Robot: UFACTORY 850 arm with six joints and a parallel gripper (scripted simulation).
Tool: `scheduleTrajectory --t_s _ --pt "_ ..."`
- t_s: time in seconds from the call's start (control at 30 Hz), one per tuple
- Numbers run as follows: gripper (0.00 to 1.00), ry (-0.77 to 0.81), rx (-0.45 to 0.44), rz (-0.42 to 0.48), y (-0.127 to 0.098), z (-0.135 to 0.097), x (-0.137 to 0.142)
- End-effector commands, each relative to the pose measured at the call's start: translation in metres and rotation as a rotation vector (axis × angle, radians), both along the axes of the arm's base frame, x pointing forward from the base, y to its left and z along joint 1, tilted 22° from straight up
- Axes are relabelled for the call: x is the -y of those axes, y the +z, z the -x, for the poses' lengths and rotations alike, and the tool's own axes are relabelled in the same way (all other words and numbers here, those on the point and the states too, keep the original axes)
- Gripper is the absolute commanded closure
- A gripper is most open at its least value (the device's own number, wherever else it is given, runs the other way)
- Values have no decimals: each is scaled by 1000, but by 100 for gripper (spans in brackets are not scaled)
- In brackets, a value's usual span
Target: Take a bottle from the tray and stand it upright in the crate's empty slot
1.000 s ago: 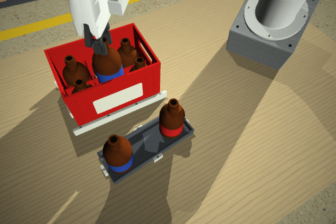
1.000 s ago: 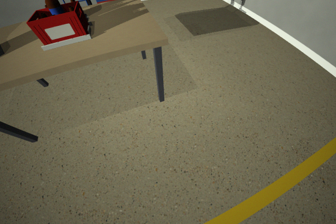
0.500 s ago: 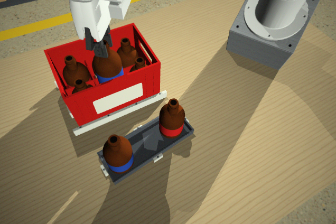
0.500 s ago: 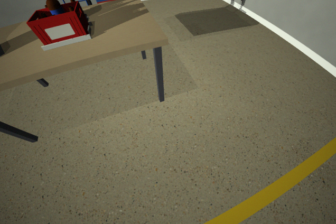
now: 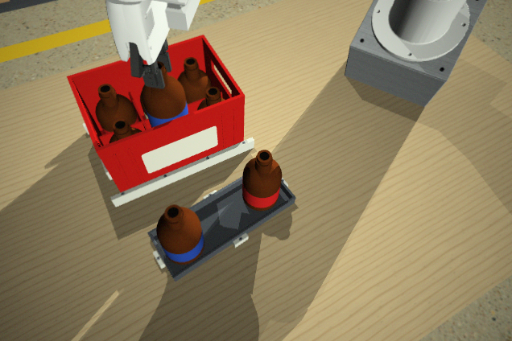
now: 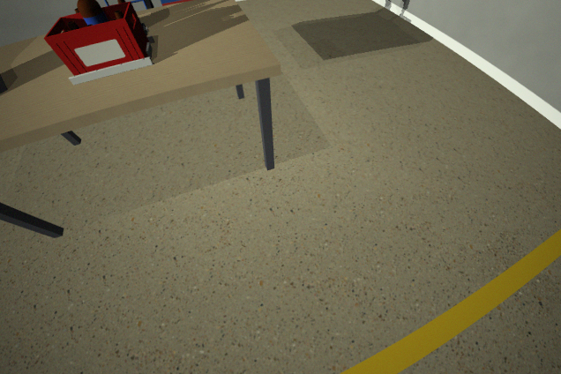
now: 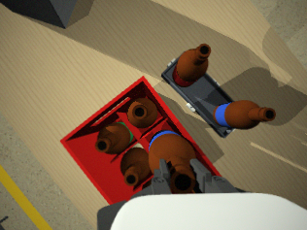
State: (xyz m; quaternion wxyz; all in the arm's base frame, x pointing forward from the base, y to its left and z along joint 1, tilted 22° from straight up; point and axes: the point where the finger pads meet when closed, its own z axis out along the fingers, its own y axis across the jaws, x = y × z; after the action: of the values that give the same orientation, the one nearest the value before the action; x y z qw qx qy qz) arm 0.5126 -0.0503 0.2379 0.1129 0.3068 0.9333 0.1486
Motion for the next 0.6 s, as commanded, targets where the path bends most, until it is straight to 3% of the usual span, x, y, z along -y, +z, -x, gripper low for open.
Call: scheduleTrajectory --t_s 0.0,0.57 --pt "100 0 2 0 1 -1 0" --pt "100 0 2 0 -2 -1 0"
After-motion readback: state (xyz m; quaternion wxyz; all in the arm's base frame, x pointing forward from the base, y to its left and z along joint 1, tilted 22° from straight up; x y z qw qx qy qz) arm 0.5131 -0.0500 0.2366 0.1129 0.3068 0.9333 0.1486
